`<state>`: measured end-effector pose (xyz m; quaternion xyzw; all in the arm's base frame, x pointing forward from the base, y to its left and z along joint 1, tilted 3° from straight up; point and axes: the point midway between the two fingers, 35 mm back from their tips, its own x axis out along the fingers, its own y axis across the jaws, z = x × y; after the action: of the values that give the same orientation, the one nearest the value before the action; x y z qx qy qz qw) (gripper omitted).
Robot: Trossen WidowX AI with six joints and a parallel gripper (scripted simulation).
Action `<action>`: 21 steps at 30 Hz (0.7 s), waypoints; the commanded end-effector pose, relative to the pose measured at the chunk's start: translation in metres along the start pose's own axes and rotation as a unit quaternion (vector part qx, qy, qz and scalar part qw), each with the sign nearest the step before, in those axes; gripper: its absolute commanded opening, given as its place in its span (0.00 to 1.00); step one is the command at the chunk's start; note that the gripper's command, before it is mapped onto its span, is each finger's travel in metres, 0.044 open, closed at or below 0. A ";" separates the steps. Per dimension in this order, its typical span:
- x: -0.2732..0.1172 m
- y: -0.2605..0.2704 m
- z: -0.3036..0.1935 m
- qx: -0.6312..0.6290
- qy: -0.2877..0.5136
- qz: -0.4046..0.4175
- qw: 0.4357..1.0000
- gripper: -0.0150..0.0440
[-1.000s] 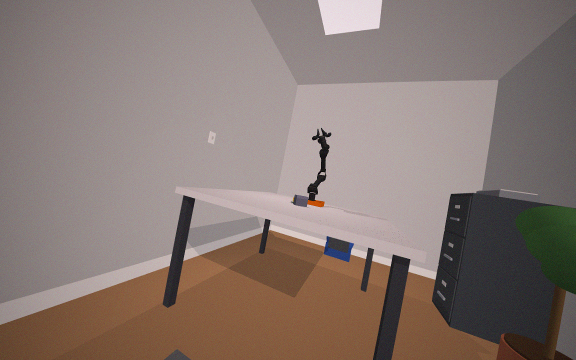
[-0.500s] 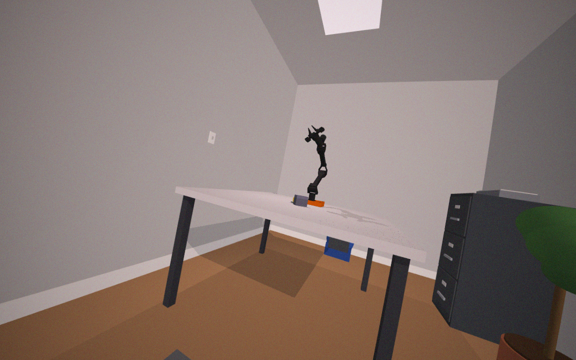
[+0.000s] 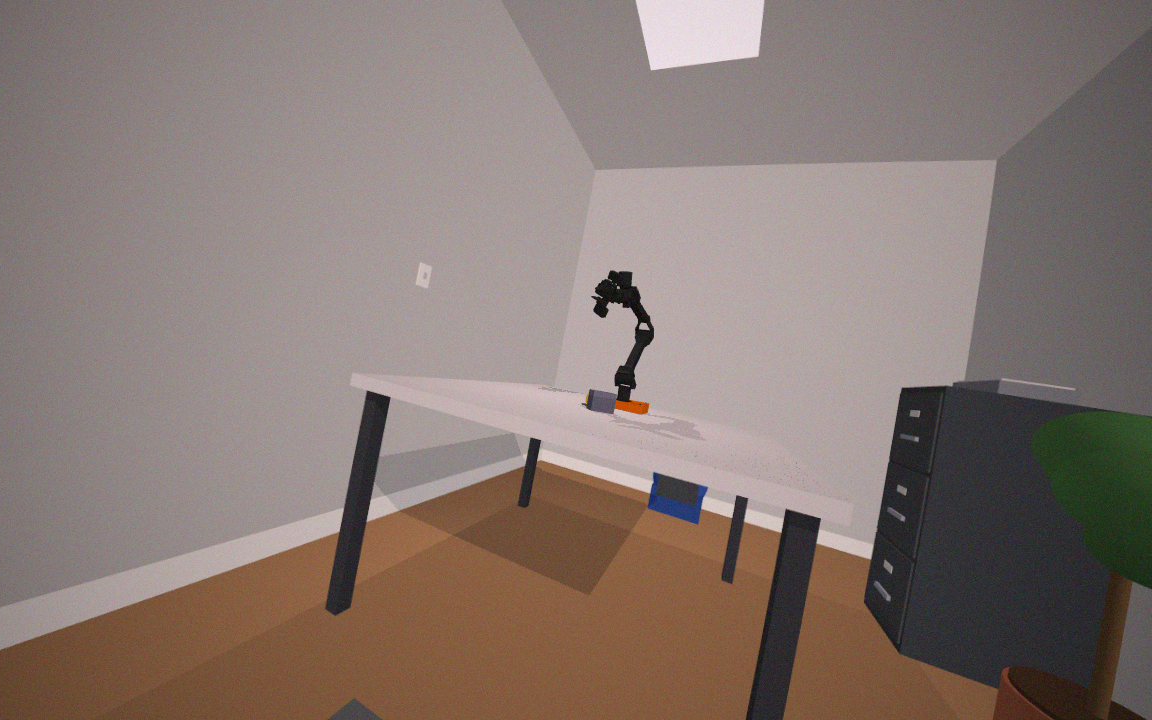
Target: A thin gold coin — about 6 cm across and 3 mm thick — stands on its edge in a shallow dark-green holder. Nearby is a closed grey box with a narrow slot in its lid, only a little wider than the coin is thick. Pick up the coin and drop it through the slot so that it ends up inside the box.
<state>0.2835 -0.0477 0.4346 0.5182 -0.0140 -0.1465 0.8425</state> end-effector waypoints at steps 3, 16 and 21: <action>0.037 -0.083 -0.048 0.051 0.080 -0.166 0.982 0.53; -0.006 -0.263 -0.121 0.180 0.145 -0.572 0.787 0.53; -0.020 -0.278 -0.127 0.195 0.142 -0.617 0.749 0.53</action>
<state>0.2322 -0.0520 0.1425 0.5834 0.3880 -0.5328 0.4746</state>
